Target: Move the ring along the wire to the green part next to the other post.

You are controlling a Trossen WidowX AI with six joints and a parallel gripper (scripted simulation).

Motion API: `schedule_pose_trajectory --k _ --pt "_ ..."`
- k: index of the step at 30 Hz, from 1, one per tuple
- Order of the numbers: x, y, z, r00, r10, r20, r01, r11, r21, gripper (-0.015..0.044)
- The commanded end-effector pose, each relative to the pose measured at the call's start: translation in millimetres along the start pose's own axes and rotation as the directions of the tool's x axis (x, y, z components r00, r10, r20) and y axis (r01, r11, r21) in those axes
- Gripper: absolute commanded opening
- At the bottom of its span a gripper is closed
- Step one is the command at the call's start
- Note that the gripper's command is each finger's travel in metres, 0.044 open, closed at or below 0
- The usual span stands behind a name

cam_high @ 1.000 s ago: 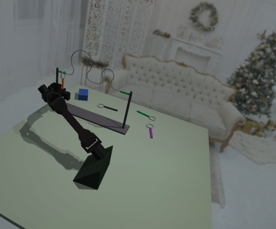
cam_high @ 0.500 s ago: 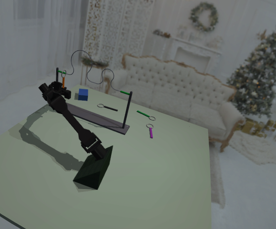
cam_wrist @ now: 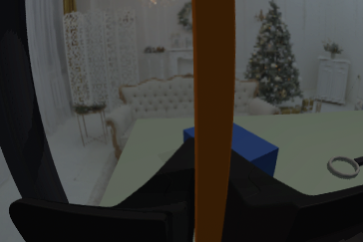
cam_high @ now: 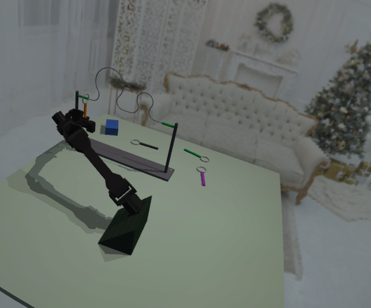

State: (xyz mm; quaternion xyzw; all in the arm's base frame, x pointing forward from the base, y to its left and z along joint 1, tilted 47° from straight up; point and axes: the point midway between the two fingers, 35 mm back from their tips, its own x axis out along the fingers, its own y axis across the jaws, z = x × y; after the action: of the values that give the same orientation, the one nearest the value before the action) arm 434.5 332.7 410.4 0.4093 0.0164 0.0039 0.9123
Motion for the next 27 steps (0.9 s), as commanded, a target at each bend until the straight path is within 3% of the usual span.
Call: schedule_pose_trajectory --k 1,23,27 --pt "-1.0 1.2 3.4 1.000 0.004 0.001 -0.004 1.000 -0.002 -0.0150" --pt "-0.9 -2.6 3.4 1.000 0.005 0.001 -0.005 1.000 -0.002 -0.0150" --pt "-7.2 -6.5 3.3 0.999 0.005 -0.050 -0.005 1.000 -0.002 -0.0150"
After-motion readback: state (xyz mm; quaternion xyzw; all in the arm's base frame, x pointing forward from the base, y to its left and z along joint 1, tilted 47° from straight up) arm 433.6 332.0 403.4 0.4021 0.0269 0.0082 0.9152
